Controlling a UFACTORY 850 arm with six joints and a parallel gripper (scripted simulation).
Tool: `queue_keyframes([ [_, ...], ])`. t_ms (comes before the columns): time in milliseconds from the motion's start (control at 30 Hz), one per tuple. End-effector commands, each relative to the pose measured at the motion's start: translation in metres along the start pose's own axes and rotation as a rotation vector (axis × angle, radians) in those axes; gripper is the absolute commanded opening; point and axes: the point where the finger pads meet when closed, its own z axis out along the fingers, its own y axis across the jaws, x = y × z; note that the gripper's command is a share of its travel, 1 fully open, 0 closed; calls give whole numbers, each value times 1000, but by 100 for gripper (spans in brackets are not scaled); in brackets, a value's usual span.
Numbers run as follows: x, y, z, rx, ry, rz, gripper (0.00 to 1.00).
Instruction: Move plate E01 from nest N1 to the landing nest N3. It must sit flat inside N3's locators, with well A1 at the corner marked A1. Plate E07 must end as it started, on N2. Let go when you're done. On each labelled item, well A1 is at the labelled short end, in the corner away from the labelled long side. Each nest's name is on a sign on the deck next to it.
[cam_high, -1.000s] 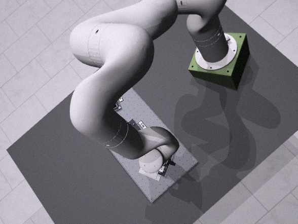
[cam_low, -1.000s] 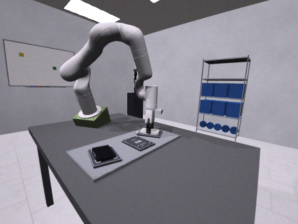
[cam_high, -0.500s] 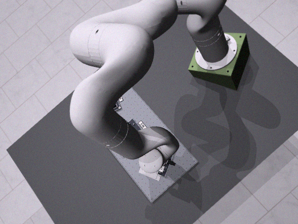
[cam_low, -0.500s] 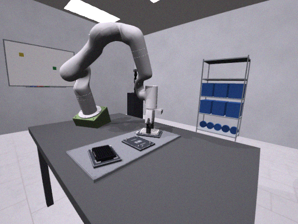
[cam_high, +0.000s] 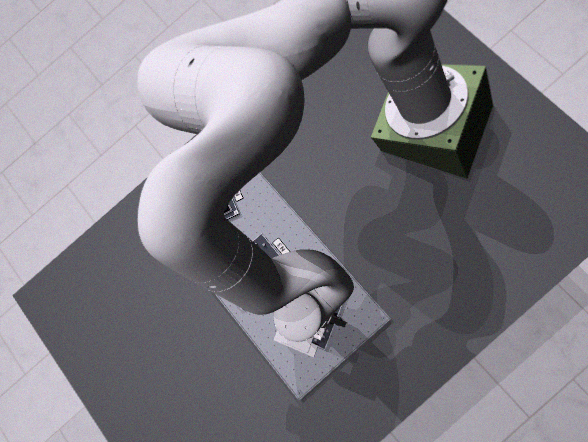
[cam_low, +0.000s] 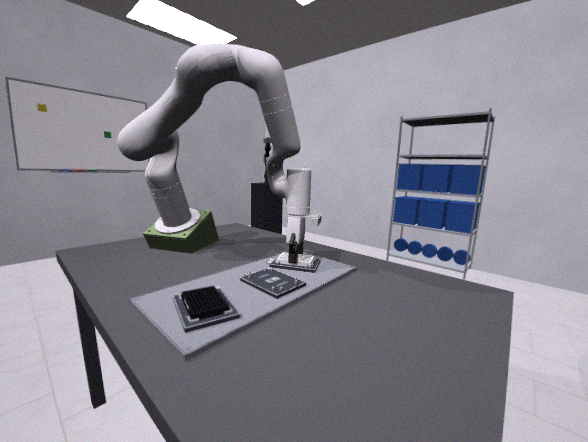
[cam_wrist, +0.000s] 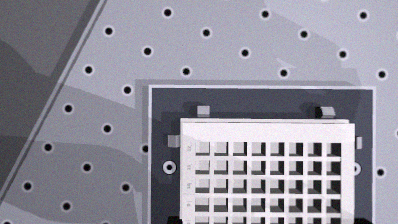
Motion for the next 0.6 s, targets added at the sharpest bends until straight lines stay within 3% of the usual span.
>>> queue_keyframes([
  [0,1,0,-1,0,2,0,0],
  [567,1,0,-3,0,2,0,0],
])
